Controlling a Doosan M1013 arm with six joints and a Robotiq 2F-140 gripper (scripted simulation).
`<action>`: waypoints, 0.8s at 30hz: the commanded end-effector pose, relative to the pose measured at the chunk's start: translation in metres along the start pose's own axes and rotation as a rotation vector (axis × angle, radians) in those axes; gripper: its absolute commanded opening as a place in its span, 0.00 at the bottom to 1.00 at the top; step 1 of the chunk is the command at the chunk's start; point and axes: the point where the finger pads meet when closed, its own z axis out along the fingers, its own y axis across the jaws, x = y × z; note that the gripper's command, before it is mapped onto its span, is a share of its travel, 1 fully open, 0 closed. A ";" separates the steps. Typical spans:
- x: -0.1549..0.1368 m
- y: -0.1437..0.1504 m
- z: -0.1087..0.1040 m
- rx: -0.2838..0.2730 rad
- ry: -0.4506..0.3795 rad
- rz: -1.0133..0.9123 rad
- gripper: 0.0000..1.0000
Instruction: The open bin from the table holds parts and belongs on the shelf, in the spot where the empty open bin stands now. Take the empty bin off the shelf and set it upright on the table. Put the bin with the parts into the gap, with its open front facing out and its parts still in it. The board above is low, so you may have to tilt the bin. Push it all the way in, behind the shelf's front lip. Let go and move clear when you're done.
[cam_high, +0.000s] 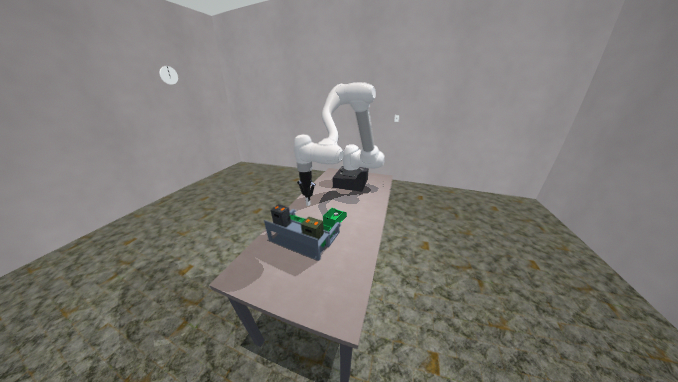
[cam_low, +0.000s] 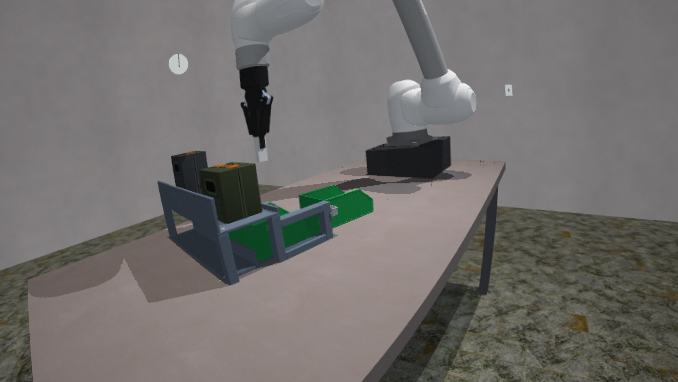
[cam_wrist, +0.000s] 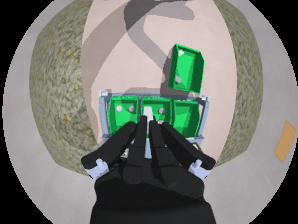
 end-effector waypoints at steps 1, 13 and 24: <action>0.019 0.016 0.001 0.004 0.002 0.011 0.10; 0.105 0.071 0.011 0.004 0.001 0.062 0.10; 0.127 0.082 0.014 0.003 0.001 0.075 0.10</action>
